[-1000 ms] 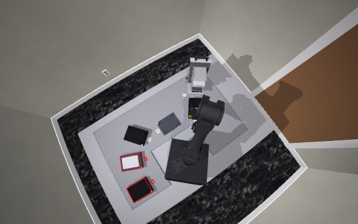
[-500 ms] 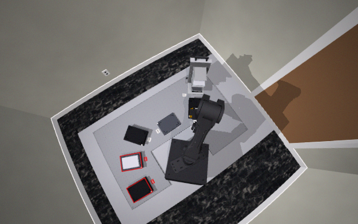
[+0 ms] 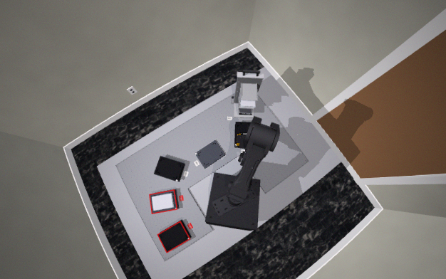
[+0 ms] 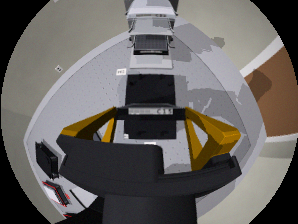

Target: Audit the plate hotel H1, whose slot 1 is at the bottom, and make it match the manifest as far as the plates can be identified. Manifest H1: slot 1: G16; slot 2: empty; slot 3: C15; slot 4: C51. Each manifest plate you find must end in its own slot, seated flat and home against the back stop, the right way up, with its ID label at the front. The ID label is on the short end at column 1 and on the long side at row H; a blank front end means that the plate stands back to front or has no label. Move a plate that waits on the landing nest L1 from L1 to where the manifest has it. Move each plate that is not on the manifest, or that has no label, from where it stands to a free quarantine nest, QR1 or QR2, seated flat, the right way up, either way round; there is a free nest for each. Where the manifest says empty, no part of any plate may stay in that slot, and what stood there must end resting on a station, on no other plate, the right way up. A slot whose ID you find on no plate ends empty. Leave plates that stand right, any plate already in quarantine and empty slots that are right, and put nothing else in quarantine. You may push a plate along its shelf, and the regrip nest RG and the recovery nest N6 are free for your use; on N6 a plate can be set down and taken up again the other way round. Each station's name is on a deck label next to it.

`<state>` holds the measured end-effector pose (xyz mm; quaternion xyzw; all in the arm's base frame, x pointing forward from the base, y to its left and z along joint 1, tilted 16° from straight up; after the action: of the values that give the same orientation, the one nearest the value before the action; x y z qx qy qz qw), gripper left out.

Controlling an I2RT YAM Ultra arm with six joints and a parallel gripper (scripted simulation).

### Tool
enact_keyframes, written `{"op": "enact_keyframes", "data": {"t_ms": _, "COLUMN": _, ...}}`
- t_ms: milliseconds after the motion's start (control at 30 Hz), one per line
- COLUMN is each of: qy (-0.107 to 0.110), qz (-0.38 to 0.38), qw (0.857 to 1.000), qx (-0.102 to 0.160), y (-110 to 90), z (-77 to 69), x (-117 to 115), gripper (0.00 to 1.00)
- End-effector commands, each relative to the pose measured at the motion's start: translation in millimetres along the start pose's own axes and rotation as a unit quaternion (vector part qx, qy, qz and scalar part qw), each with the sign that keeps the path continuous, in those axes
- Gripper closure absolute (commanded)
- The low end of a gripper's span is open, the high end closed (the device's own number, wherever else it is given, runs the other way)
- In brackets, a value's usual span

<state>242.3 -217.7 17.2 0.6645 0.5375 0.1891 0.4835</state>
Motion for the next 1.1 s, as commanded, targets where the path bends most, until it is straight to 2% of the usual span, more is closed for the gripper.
{"op": "enact_keyframes", "data": {"t_ms": 0, "qy": 0.0, "qz": 0.002, "qw": 1.0, "qx": 0.007, "y": -4, "z": 1.0, "x": 1, "gripper": 0.14}}
{"op": "enact_keyframes", "data": {"t_ms": 1067, "qy": 0.0, "qz": 0.002, "qw": 1.0, "qx": 0.007, "y": -15, "z": 10.9, "x": 4, "gripper": 0.14}}
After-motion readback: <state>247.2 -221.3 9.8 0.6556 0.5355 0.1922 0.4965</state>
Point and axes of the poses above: the point where the finger pads meet when closed, its own z axis out along the fingers, its own x axis across the jaws, y = z × x, the point moved 5 cm from there along -z, back along the fingers, and after that the axes turned 15 degrees about -z, right-handed, at the moved point
